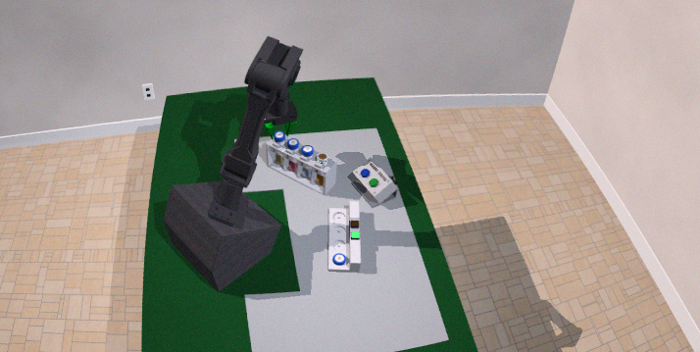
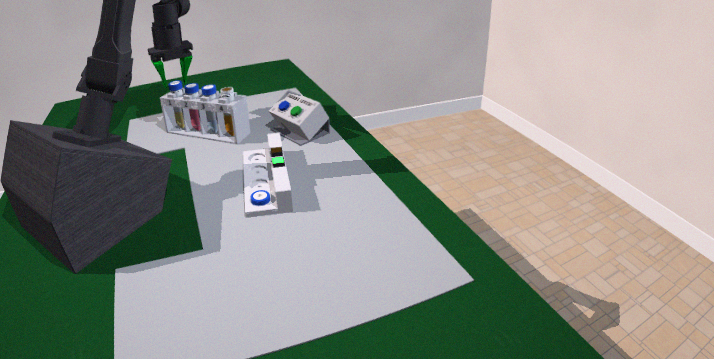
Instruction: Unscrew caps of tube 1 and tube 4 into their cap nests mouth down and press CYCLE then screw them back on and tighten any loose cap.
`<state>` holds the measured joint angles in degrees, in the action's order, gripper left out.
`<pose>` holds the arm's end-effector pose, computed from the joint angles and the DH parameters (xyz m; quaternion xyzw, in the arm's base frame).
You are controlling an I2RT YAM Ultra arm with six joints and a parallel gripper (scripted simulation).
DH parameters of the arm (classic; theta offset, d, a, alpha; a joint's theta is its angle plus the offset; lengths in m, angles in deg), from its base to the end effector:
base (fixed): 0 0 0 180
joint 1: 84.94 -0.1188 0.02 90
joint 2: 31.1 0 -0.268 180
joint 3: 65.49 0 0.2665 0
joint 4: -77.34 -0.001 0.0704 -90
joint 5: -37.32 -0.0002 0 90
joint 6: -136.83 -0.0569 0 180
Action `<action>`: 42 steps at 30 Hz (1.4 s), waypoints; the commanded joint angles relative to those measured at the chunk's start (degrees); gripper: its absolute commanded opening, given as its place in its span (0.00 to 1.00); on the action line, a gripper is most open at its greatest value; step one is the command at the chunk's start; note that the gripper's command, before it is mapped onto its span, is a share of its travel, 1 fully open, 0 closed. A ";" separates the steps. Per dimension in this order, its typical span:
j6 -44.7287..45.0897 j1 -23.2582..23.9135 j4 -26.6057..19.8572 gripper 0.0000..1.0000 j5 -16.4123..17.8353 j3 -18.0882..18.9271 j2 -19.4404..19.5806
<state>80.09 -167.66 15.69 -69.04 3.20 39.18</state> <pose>0.0468 0.2481 0.2520 -0.7991 0.5384 -0.0299 0.2660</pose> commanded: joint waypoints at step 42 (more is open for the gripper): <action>-33.84 0.42 1.90 0.00 0.29 -0.58 0.35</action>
<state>53.56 -167.20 17.24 -68.84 2.47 39.73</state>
